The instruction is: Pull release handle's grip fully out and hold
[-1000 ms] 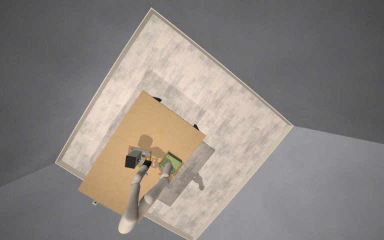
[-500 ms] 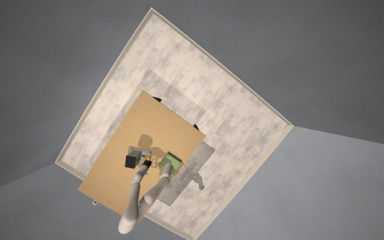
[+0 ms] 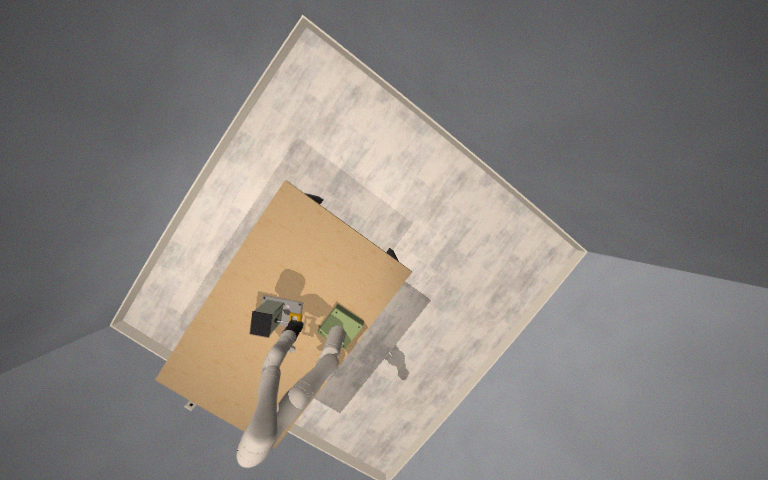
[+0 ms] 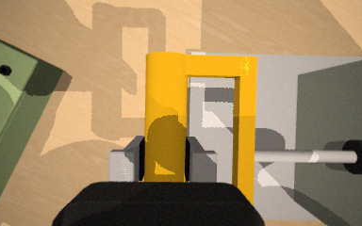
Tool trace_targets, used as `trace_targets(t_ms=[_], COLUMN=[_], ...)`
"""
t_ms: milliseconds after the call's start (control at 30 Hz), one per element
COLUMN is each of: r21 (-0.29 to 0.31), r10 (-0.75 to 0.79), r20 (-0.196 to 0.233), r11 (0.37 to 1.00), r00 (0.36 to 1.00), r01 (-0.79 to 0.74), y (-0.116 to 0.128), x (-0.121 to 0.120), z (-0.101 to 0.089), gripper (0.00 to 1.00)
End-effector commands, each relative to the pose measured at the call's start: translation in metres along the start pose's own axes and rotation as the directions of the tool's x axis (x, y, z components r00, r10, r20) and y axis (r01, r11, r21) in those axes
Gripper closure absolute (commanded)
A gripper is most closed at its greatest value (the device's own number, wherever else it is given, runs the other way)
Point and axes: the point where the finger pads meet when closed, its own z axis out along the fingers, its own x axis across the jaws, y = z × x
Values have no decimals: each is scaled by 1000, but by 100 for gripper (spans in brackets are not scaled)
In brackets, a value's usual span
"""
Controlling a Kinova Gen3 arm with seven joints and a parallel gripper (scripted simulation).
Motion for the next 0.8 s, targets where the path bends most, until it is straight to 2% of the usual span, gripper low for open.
trace_targets(t_ms=[0, 200, 767], r21=[4, 1, 4], r10=[3, 2, 3], r20=[25, 15, 25], r11=[1000, 1000, 1000], r00=[1000, 1000, 1000], r01=[-3, -2, -3], y=[0, 1, 0], x=[-15, -18, -24], z=[0, 0, 0], gripper=[100, 100, 100])
